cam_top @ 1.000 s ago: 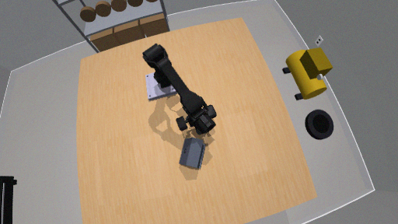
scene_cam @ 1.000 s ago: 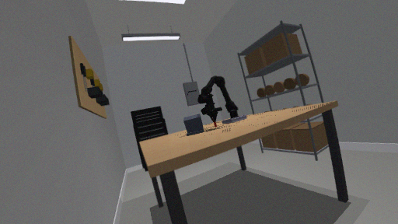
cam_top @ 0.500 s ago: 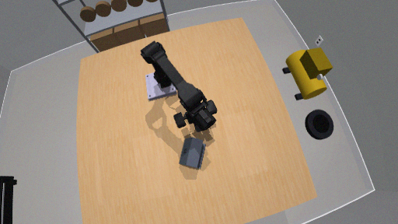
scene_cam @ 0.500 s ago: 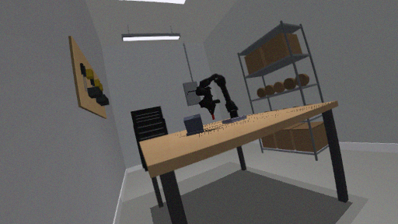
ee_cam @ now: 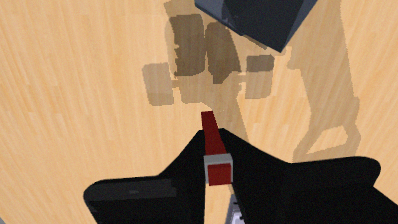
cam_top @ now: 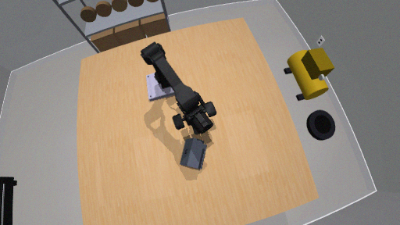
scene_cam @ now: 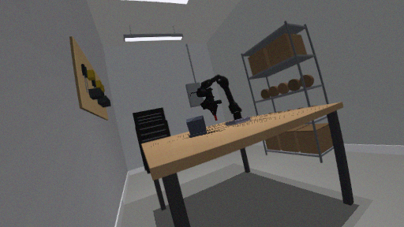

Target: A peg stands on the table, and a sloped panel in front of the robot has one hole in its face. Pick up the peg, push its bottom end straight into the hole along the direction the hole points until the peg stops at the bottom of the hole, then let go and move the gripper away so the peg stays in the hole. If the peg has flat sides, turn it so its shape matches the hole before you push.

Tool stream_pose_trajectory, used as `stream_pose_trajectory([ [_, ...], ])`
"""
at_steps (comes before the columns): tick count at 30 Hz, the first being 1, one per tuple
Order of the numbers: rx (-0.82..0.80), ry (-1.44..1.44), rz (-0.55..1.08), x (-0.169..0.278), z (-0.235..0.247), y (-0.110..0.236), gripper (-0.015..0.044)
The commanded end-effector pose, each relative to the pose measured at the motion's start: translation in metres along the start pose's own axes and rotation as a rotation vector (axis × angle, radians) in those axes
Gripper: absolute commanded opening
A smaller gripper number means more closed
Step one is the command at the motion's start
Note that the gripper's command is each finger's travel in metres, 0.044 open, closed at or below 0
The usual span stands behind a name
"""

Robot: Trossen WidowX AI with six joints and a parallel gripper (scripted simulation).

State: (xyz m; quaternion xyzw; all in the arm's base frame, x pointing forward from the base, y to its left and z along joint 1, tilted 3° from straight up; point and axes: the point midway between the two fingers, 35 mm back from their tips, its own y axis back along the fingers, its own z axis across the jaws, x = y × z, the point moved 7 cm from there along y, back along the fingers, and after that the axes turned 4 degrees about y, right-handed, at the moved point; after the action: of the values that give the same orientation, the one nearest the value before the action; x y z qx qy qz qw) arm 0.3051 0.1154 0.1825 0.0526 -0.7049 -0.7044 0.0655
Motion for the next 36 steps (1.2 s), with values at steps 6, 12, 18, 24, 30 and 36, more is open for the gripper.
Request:
stream_pose_trajectory([
  [6, -0.049, -0.019, 0.012, -0.004, -0.01, -0.001, 0.0],
  [12, -0.08, -0.034, 0.019, -0.006, -0.017, -0.002, 0.0],
  [18, -0.112, -0.049, 0.025, -0.008, -0.025, -0.003, 0.0],
  [24, -0.144, -0.064, 0.029, -0.009, -0.032, -0.004, 0.0],
  [30, -0.176, -0.08, 0.032, -0.011, -0.039, -0.005, 0.0],
  [36, -0.208, -0.095, 0.034, -0.012, -0.047, -0.006, 0.0],
])
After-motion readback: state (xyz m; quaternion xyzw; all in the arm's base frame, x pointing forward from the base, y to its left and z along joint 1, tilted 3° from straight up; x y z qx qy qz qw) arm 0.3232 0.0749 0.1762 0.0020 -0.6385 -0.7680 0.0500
